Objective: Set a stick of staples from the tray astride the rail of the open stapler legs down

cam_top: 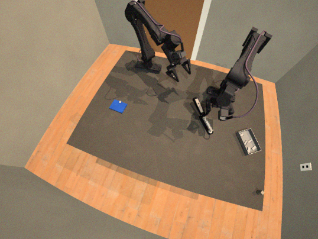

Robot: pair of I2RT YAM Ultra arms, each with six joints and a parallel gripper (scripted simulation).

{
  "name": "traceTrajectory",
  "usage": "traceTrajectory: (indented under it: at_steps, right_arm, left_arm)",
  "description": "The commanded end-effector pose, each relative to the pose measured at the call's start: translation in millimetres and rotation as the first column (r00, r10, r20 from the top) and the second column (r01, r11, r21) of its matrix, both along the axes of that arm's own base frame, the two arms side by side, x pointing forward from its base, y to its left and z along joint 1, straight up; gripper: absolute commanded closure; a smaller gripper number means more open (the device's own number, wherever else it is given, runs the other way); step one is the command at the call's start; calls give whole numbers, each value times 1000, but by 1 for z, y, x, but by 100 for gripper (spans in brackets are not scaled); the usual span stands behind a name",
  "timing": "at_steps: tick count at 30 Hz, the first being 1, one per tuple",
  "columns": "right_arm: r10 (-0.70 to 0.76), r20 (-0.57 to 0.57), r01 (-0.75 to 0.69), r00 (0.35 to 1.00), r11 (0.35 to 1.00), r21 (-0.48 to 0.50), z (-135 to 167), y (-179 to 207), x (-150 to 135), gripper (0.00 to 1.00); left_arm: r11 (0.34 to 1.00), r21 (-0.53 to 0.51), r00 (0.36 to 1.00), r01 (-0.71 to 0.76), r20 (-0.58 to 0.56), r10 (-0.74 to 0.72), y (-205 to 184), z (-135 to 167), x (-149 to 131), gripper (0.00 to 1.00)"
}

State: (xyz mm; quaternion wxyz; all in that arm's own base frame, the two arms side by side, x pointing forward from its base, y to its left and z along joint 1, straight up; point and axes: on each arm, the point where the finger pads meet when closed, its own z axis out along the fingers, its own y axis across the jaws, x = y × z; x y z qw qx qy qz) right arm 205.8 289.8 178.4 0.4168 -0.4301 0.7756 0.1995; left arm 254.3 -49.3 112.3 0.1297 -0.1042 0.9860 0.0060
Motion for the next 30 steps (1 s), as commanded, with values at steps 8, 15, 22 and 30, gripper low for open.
traceTrajectory:
  at_steps: [8, 15, 22, 30]
  right_arm:
    - [0, 19, 0, 1000, 1000, 21, 8, -1, 0, 0]
    - [0, 19, 0, 1000, 1000, 21, 8, -1, 0, 0]
    - [0, 19, 0, 1000, 1000, 21, 8, -1, 0, 0]
    - [0, 19, 0, 1000, 1000, 21, 8, -1, 0, 0]
  left_arm:
    - [915, 95, 897, 393, 178, -404, -1, 19, -6, 0]
    - [892, 118, 864, 436, 222, -452, 2, 24, -13, 0]
    - [898, 119, 874, 423, 208, -439, 5, 23, -15, 0]
    - [896, 120, 871, 428, 210, -444, 3, 25, -13, 0]
